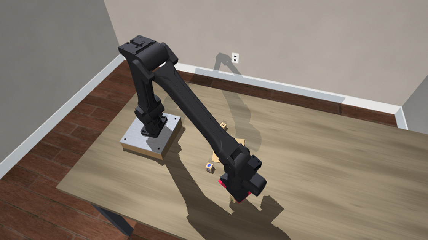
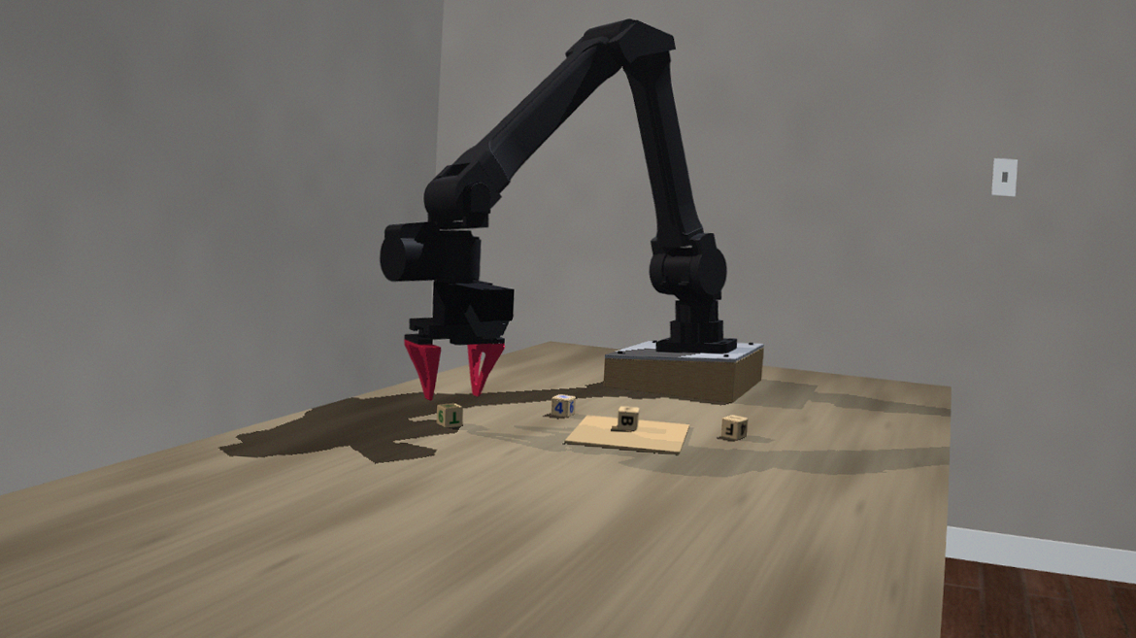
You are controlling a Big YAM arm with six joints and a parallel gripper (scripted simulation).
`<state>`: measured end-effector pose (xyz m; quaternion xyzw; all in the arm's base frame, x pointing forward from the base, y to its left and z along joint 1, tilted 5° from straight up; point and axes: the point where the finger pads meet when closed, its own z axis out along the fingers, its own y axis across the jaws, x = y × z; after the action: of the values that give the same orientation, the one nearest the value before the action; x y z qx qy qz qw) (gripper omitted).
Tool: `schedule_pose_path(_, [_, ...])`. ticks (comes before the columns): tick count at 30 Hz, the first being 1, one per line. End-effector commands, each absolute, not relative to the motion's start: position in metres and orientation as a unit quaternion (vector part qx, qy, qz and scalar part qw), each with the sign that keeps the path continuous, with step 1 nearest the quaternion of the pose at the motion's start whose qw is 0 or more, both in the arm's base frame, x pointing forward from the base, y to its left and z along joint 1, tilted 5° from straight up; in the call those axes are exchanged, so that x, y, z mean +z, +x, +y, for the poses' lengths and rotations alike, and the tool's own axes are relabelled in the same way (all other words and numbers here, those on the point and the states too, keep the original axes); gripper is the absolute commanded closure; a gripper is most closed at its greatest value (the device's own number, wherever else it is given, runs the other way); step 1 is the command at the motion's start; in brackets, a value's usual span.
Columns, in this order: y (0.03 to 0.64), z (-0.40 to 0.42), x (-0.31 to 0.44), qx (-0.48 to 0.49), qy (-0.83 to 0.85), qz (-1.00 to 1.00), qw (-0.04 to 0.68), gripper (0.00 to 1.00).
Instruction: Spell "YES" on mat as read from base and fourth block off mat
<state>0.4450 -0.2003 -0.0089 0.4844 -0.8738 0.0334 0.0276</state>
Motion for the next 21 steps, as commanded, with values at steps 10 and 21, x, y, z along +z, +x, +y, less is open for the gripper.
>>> schedule_pose_path(10, [0.446, -0.204, -0.011, 0.036, 0.486, -0.873, 0.023, 0.3])
schedule_pose_path(21, [0.446, -0.204, -0.001, 0.043, 0.486, -0.873, 0.017, 0.3])
